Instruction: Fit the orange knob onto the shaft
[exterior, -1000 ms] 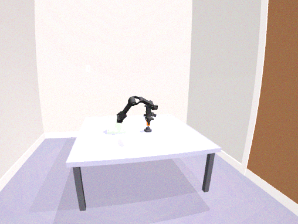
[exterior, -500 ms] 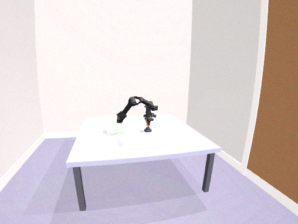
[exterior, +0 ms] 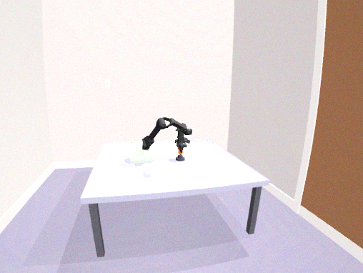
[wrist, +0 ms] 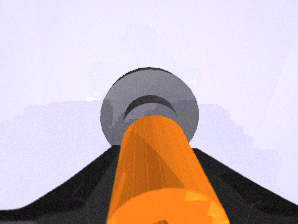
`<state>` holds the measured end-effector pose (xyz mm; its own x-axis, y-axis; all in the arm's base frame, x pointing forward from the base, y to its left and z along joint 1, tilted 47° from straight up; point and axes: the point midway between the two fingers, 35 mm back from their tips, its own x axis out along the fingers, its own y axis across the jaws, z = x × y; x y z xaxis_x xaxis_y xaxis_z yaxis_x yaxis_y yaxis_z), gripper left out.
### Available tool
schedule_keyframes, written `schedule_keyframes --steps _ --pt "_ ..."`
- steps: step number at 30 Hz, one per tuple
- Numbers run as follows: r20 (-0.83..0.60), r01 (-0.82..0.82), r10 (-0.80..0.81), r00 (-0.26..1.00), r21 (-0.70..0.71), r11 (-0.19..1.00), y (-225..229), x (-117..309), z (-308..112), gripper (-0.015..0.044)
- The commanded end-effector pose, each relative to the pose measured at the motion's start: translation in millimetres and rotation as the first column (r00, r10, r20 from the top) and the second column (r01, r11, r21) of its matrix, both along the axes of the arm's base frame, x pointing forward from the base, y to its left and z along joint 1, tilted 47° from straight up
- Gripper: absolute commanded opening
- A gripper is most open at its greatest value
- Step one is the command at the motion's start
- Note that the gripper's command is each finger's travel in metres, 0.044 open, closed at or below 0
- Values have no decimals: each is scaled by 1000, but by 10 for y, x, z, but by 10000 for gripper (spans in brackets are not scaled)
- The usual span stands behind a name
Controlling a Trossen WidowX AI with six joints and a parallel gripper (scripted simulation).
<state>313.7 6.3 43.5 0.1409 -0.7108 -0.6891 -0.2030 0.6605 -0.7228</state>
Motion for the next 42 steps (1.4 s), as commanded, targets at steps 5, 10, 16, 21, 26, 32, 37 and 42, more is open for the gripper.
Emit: schedule_keyframes --steps 5,10,16,21,26,32,37,42 --pt "2 -4 4 1000 -2 1000 -13 4 -15 0" --pt "2 -4 4 1000 -2 1000 -11 4 -12 0" --pt "2 -4 4 1000 -2 1000 14 4 22 0" --pt "-59 -63 62 996 -12 998 18 6 26 0" --pt "-148 -149 144 978 -21 989 19 30 14 0" --pt "-148 -149 144 978 -21 989 -10 33 -6 0" --pt "-148 -149 144 978 -21 989 -10 30 -6 0" --pt "-148 -149 144 978 -21 989 -13 28 -9 0"
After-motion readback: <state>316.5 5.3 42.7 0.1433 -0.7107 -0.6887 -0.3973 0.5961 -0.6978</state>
